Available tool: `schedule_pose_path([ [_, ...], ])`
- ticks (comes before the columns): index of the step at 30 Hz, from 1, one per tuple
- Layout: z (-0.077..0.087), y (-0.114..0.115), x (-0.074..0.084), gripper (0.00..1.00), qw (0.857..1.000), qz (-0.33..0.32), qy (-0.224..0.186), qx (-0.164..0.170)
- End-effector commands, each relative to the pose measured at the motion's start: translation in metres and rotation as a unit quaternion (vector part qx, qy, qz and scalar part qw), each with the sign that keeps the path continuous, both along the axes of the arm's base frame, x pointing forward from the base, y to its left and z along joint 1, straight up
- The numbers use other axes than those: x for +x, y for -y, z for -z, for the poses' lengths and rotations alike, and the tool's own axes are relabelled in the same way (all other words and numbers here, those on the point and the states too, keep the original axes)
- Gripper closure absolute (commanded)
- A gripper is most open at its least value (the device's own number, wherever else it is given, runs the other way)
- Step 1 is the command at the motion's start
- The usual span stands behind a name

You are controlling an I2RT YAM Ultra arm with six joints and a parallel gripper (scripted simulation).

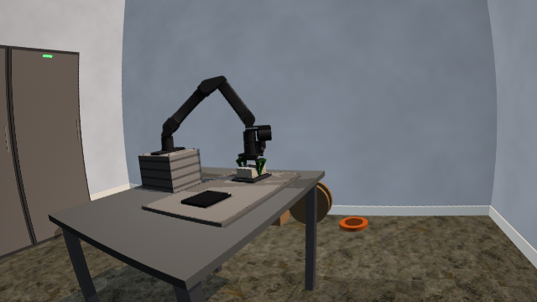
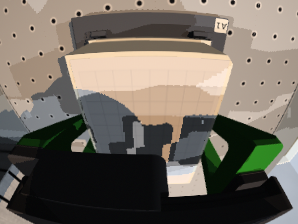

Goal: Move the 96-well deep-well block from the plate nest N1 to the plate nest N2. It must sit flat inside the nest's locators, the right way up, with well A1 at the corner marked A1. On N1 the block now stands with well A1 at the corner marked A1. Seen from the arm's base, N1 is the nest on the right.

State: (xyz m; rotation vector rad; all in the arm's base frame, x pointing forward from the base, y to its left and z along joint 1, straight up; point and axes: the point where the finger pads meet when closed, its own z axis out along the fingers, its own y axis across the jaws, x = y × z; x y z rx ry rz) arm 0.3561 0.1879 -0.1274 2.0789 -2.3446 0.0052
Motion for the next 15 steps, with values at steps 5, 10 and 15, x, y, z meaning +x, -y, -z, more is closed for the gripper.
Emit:
schedule_pose_path([
  [5, -0.0036, -0.0021, 0.0041, 1.00, 1.000, 0.000, 0.007, 0.004],
  [10, -0.0028, -0.0020, 0.0040, 1.00, 1.000, 0.000, 0.007, 0.004],
  [15, -0.0020, -0.0019, 0.0039, 1.00, 1.000, 0.000, 0.007, 0.004],
])
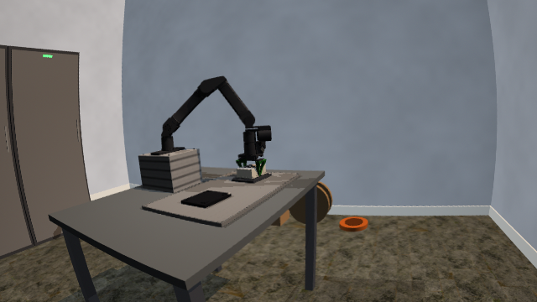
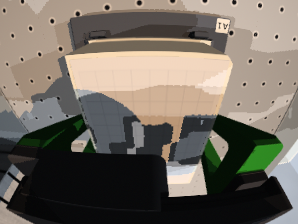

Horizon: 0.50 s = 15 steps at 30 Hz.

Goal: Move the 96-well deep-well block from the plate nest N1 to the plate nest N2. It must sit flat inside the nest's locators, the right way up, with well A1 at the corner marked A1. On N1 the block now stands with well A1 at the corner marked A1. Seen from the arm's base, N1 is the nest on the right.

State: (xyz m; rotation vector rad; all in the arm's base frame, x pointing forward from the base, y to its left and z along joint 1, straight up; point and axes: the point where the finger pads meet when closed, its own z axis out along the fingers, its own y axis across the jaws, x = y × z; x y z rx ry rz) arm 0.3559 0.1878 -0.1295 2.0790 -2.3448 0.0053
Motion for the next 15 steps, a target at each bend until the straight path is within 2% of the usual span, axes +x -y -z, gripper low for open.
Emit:
schedule_pose_path([
  [1, -0.0039, -0.0020, 0.0041, 1.00, 1.000, 0.000, 0.007, 0.004],
  [15, -0.0019, -0.0019, 0.0039, 1.00, 1.000, 0.000, 0.007, 0.004],
])
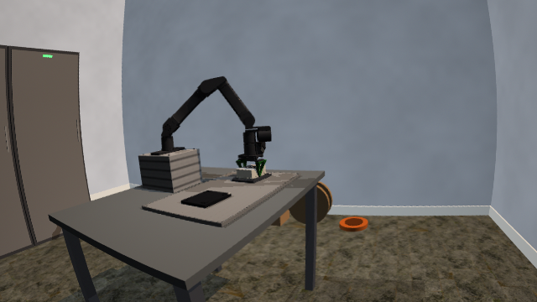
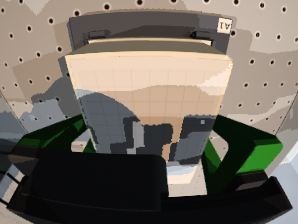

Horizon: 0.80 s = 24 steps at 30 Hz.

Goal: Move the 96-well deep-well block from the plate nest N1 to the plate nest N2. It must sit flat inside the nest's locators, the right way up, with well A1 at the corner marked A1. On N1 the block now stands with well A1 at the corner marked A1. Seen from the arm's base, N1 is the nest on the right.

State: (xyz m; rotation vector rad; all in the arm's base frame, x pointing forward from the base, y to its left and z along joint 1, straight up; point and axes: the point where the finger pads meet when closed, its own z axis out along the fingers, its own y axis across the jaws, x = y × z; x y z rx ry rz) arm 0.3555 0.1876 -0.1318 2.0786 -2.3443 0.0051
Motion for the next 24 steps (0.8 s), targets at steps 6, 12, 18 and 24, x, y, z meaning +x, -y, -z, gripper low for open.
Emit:
schedule_pose_path([
  [6, -0.0038, -0.0022, 0.0044, 0.00, 1.000, 0.000, 0.008, 0.005],
  [12, -0.0038, -0.0022, 0.0044, 0.00, 1.000, 0.000, 0.008, 0.005],
  [18, -0.0038, -0.0022, 0.0044, 0.00, 1.000, 0.000, 0.008, 0.005],
  [24, -0.0038, -0.0022, 0.0044, 0.00, 1.000, 0.000, 0.008, 0.005],
])
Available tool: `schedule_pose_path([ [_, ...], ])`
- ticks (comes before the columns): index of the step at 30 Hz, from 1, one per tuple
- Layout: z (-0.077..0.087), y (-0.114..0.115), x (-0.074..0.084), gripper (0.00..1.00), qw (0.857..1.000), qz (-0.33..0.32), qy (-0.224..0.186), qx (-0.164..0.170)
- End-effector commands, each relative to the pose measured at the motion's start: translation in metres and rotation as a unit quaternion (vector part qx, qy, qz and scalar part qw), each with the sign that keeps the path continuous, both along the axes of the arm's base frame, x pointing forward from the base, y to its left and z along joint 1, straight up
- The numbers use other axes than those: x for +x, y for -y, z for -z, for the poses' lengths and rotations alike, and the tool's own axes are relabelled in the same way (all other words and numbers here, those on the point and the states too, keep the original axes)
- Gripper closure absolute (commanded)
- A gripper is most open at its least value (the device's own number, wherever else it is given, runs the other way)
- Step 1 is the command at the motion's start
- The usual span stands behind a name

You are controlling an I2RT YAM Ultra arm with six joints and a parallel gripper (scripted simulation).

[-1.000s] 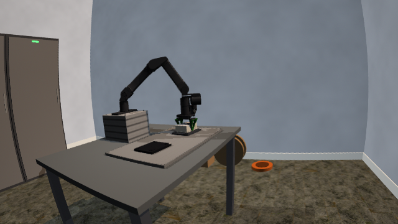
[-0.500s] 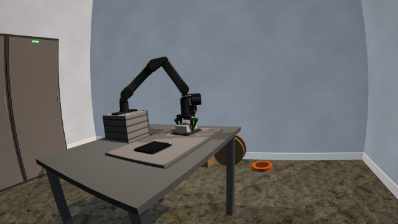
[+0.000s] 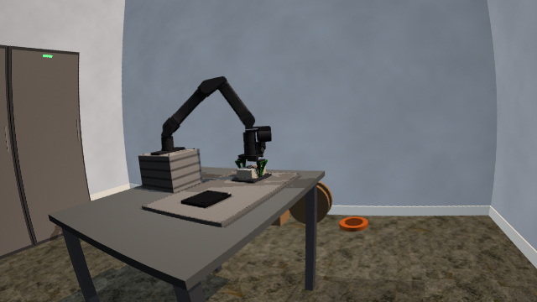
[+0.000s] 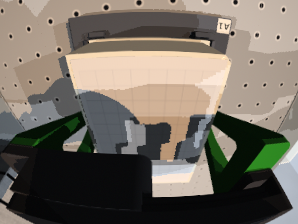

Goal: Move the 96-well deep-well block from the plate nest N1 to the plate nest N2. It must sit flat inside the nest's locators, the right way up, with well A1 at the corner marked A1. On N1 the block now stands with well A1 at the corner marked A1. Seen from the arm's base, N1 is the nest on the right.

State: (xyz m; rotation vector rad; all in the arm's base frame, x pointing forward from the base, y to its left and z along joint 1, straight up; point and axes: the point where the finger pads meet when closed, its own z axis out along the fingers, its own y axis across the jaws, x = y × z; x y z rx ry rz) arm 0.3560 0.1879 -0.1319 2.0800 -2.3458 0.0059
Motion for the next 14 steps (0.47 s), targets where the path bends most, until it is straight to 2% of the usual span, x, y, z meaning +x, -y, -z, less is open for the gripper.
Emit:
schedule_pose_path([
  [1, -0.007, -0.002, 0.004, 0.00, 1.000, 0.000, 0.007, 0.004],
  [12, -0.036, -0.002, 0.004, 0.00, 1.000, 0.000, 0.007, 0.004],
  [14, -0.036, -0.002, 0.004, 0.00, 1.000, 0.000, 0.007, 0.004],
])
